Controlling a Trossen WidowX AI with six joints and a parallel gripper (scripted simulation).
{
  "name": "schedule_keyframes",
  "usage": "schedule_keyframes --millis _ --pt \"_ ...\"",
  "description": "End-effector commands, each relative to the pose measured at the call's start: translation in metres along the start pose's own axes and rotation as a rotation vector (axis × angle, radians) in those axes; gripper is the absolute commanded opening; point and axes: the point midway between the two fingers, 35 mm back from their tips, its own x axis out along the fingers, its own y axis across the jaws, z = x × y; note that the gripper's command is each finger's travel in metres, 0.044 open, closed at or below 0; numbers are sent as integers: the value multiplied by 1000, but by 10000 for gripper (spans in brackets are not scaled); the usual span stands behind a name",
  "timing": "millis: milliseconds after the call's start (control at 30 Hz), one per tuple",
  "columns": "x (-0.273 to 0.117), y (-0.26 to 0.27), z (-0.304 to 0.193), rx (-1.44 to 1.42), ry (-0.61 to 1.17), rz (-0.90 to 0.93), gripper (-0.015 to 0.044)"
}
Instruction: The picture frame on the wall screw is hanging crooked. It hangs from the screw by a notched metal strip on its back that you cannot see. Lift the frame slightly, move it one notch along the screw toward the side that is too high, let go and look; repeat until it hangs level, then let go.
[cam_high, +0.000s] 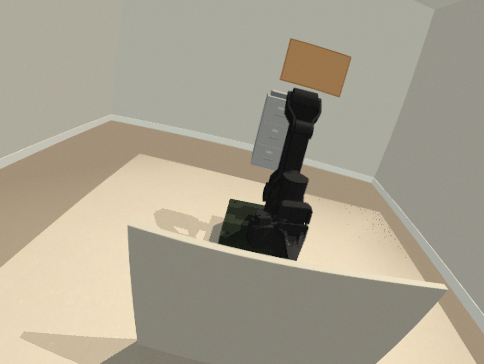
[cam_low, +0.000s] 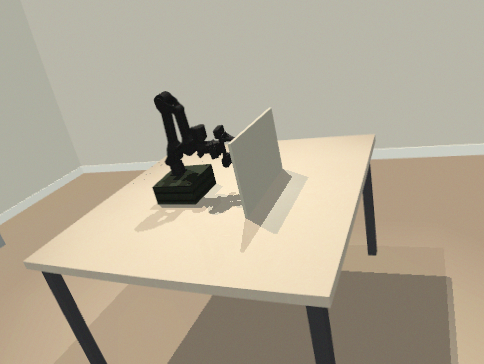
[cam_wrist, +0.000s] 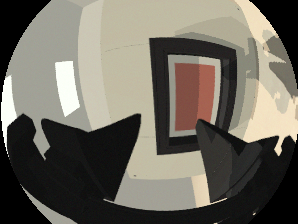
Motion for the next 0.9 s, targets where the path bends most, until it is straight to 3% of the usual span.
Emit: schedule_keyframes --millis 0,300,600,867 --pt "3 15 -1 1 1 17 260" --pt "-7 70 -4 22 -1 25 260" --pt "-49 119 -7 42 -3 30 260" --pt "-59 125 -7 46 -3 30 260"
